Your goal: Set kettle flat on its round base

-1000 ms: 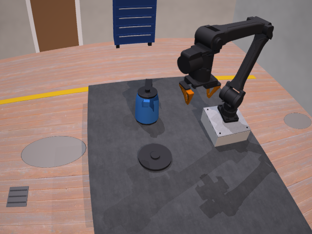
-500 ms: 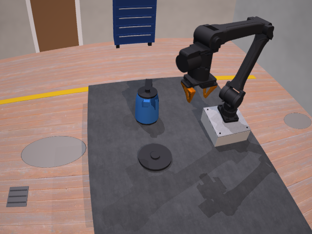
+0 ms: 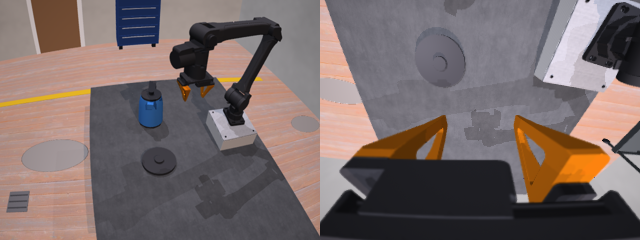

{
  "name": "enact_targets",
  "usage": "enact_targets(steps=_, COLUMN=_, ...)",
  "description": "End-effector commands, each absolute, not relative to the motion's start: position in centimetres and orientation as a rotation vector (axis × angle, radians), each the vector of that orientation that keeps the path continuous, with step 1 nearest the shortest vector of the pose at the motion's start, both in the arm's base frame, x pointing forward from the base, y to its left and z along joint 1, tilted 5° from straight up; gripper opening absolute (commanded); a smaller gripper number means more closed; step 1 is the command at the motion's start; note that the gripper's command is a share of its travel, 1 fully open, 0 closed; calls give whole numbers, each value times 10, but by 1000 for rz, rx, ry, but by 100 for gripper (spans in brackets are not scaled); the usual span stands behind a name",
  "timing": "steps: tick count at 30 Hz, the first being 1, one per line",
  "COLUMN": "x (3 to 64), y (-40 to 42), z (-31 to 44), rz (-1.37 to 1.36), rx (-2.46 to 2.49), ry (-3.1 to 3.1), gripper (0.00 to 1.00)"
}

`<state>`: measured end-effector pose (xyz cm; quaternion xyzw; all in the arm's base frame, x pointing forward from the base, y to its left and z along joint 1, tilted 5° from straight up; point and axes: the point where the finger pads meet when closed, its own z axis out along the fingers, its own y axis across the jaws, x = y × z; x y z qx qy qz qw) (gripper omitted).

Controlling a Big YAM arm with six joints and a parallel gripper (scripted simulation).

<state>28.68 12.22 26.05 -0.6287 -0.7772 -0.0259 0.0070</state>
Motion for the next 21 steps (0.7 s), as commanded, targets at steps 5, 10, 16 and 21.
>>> enact_targets(steps=5, x=325, y=107, z=278, rz=-153, rx=-2000, ry=-2437, gripper=74)
enact_targets(steps=10, x=340, y=89, z=276, rz=-152, rx=-2038, ry=-2407, gripper=74)
enact_targets(steps=16, x=363, y=55, z=272, rz=-150, rx=-2100, ry=-2354, gripper=74)
enact_targets(steps=21, x=380, y=21, z=268, rz=-149, rx=-2155, ry=-2305, gripper=74)
